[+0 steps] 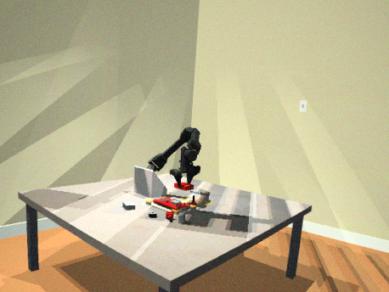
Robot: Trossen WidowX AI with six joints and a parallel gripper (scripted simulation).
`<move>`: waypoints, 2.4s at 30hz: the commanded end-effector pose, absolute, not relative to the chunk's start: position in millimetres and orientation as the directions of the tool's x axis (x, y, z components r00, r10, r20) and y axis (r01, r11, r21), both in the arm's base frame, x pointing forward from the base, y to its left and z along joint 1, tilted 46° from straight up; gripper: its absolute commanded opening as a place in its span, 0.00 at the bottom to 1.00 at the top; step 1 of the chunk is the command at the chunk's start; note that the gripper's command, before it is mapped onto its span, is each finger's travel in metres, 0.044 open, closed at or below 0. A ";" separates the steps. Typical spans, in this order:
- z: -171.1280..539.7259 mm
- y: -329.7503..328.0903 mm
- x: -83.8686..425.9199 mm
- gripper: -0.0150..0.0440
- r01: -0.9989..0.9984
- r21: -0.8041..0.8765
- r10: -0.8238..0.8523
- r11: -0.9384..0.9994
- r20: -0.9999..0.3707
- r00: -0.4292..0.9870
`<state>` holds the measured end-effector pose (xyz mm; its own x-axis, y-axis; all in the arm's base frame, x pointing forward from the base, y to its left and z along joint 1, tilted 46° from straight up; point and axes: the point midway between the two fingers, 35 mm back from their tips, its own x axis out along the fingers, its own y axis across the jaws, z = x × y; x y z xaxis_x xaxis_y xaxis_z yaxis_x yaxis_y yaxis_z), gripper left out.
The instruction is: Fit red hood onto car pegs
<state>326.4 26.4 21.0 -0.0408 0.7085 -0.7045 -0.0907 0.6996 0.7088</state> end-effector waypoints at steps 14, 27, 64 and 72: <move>-12.7 -1.9 343.0 0.25 -0.069 0.712 0.711 0.699 -0.702 -0.047; -32.1 -16.9 349.4 0.25 -0.056 0.716 0.714 0.696 -0.698 -0.048; -66.0 19.8 344.2 0.25 -0.056 0.718 0.716 0.694 -0.696 -0.048; -66.1 20.0 344.2 0.25 -0.056 0.718 0.716 0.694 -0.696 -0.048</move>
